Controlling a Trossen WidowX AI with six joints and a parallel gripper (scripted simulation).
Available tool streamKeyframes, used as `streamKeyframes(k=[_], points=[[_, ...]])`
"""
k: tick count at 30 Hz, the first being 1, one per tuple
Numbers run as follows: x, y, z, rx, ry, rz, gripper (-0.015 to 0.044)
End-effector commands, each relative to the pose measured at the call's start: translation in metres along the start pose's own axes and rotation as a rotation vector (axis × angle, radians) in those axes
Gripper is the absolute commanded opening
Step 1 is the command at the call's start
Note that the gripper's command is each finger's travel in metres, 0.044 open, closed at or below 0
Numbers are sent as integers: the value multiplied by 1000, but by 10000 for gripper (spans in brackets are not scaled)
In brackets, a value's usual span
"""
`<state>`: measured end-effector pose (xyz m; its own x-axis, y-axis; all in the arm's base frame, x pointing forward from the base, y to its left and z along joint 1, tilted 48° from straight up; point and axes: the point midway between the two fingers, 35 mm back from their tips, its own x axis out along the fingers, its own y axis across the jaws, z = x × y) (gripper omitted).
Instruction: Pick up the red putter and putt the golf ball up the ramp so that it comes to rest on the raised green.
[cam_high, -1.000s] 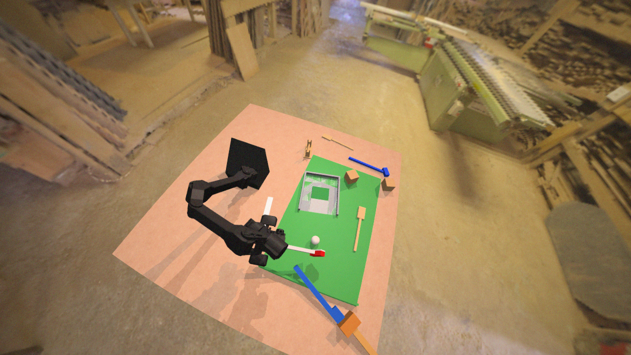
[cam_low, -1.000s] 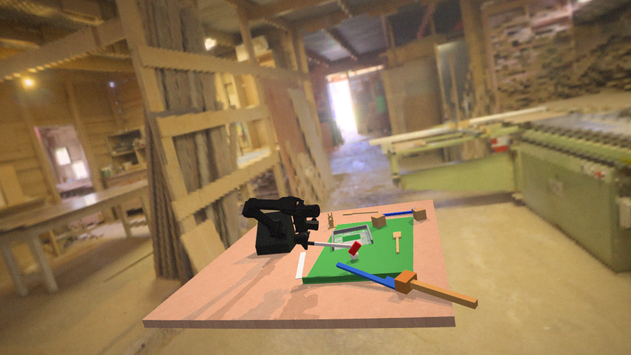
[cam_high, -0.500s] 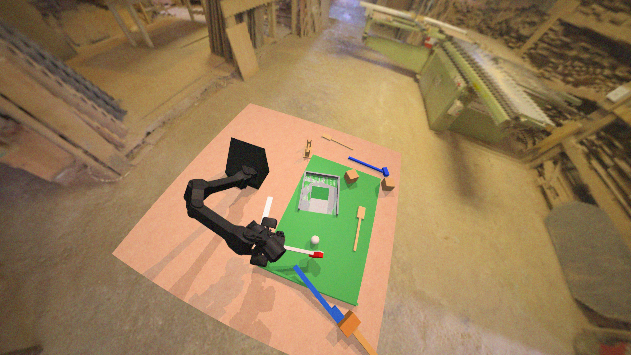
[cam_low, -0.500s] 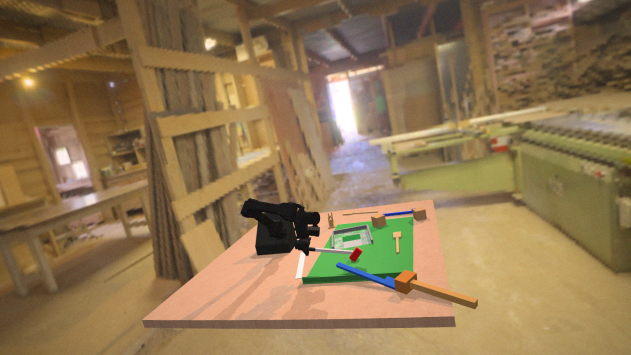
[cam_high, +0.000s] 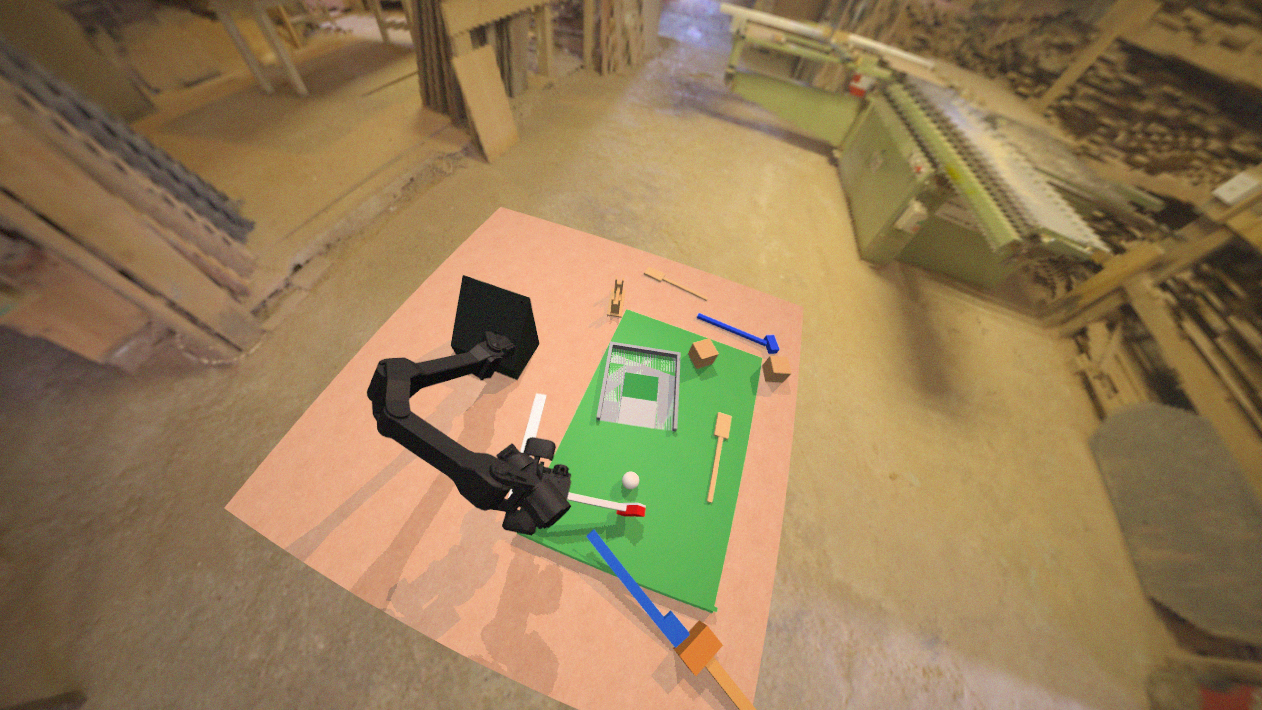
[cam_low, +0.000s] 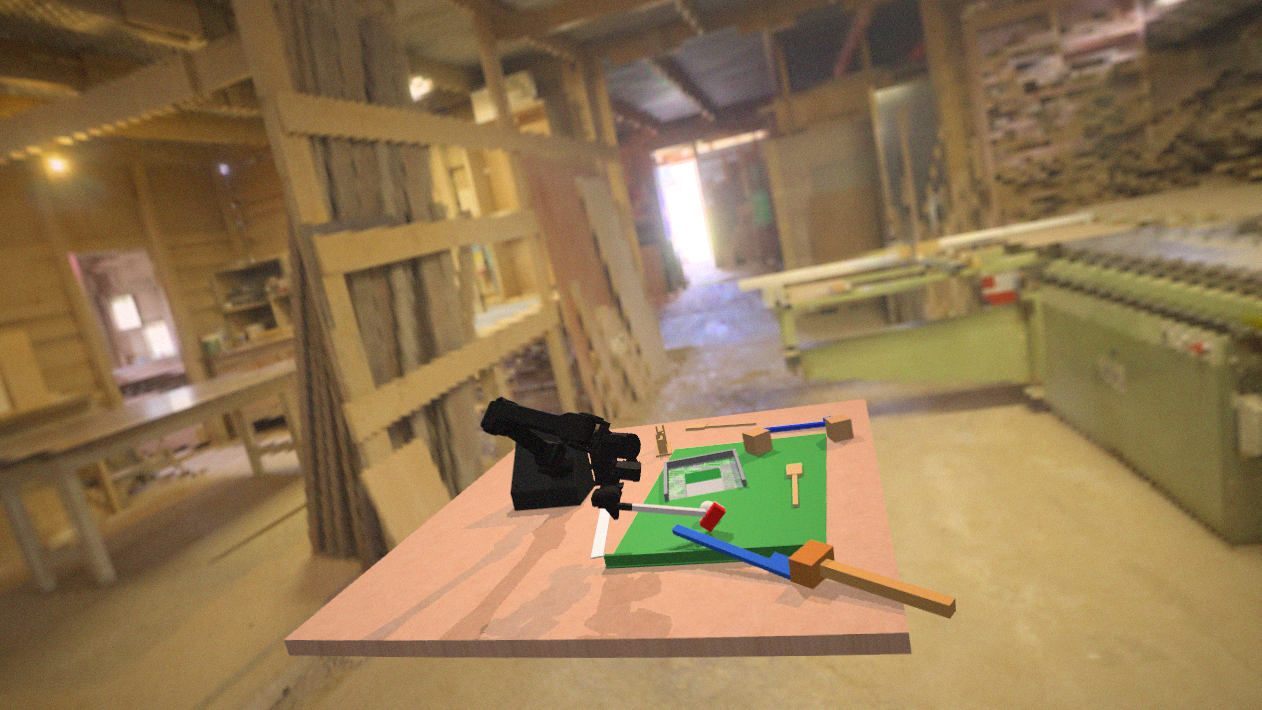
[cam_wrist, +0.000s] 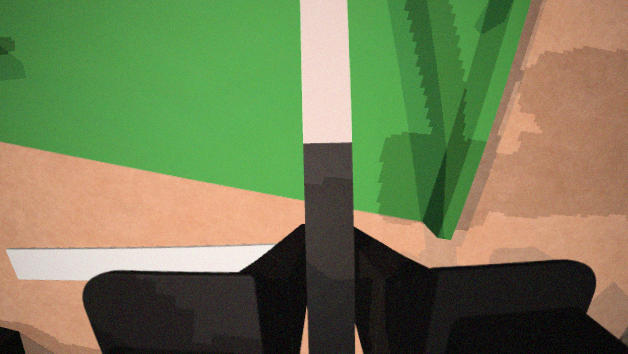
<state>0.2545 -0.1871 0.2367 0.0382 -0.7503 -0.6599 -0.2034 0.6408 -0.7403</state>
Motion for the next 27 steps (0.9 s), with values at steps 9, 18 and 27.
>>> streamKeyframes(k=[9, 18, 27], points=[[0, -4, 1, 0, -2, 0, 0], [2, -28, 1, -6, -6, 3, 0], [2, 20, 7, -2, -1, 16, 0]])
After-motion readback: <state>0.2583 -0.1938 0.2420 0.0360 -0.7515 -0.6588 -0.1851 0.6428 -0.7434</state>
